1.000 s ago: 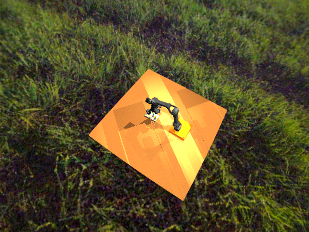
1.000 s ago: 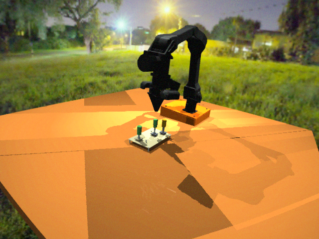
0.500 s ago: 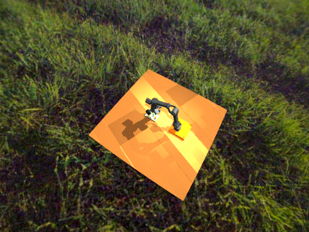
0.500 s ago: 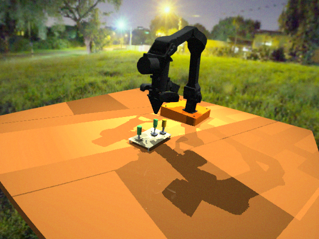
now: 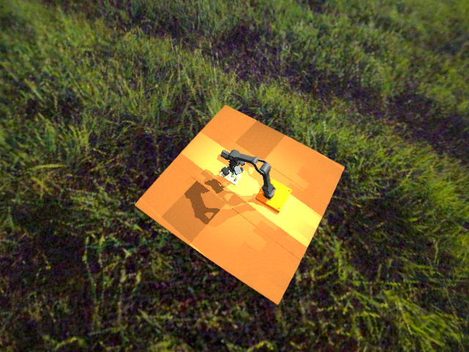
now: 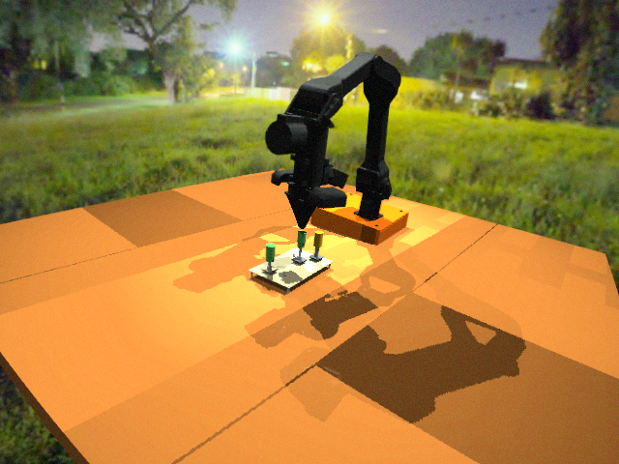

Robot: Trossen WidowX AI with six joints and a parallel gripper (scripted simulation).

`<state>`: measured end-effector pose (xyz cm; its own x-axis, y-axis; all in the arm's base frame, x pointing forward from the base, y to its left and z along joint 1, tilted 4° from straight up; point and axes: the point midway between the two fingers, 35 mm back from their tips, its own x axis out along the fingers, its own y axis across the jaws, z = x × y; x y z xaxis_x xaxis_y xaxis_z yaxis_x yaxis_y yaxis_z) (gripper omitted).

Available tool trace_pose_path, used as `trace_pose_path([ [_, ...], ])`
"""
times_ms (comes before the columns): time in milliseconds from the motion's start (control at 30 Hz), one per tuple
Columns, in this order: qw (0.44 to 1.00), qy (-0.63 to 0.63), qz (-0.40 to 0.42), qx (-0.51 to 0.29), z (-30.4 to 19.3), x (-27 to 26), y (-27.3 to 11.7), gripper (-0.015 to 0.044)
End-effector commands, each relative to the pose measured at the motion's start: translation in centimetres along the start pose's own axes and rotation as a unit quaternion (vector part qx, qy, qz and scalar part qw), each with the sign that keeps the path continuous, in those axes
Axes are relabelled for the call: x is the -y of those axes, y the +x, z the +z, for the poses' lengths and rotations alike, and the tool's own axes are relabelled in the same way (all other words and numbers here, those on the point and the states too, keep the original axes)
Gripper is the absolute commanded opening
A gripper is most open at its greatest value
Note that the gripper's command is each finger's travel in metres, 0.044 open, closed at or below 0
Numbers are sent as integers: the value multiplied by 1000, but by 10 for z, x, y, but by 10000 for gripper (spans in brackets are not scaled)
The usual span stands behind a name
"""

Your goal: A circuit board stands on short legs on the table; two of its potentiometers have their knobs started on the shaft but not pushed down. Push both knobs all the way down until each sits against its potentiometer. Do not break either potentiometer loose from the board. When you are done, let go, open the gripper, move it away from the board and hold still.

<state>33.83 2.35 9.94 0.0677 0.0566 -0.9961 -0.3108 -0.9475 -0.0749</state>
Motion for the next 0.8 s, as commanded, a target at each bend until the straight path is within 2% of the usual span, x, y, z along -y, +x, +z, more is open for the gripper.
trace_pose_path([
  [0, 1000, 0, -1, 6, 1, 0, 4, 0],
  [767, 1000, 0, -1, 6, 1, 0, 6, 0],
])
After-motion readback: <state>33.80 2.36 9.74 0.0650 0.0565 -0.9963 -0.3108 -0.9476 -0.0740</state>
